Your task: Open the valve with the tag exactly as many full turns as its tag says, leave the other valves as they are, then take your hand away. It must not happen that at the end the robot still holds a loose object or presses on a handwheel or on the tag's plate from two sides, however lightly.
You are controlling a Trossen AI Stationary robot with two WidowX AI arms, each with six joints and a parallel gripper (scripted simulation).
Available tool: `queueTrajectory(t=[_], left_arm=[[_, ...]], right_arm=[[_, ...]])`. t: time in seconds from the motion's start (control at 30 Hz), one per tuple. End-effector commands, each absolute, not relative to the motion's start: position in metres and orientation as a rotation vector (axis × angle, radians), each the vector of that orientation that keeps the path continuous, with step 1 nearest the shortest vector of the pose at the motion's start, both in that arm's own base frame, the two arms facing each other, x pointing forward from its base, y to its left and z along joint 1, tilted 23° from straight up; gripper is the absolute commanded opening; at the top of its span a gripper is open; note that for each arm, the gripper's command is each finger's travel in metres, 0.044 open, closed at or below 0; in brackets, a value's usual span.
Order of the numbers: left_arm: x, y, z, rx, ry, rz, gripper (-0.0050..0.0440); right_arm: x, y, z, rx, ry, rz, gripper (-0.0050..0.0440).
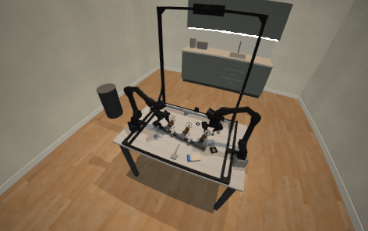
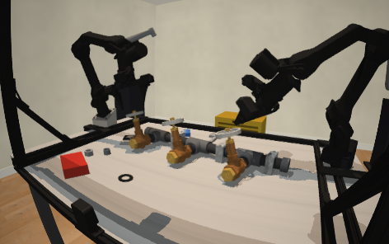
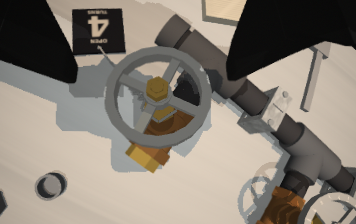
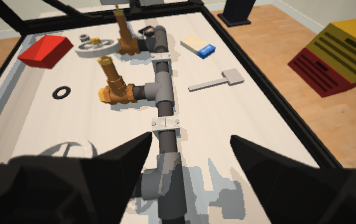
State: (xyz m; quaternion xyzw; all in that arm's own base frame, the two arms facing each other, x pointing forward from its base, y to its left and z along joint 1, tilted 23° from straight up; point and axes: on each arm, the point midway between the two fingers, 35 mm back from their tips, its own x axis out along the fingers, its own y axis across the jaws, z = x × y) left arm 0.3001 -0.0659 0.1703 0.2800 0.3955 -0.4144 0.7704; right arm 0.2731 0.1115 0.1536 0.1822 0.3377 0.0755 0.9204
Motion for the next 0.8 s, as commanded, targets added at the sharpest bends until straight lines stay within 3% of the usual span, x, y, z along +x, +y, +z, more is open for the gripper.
queueTrajectory(t=[0.0,0.77], left_arm=[[0.303,-0.066,0.172,0.624,0.857,-0.908,0.0400],[0.311,-0.074,0.155,0.625,0.857,-0.908,0.0400]], right_arm=[[0.273,0.111,0.154,0.375,0.693,0.155,0.0400],[0.273,0.111,0.154,0.375,0.693,0.155,0.0400]])
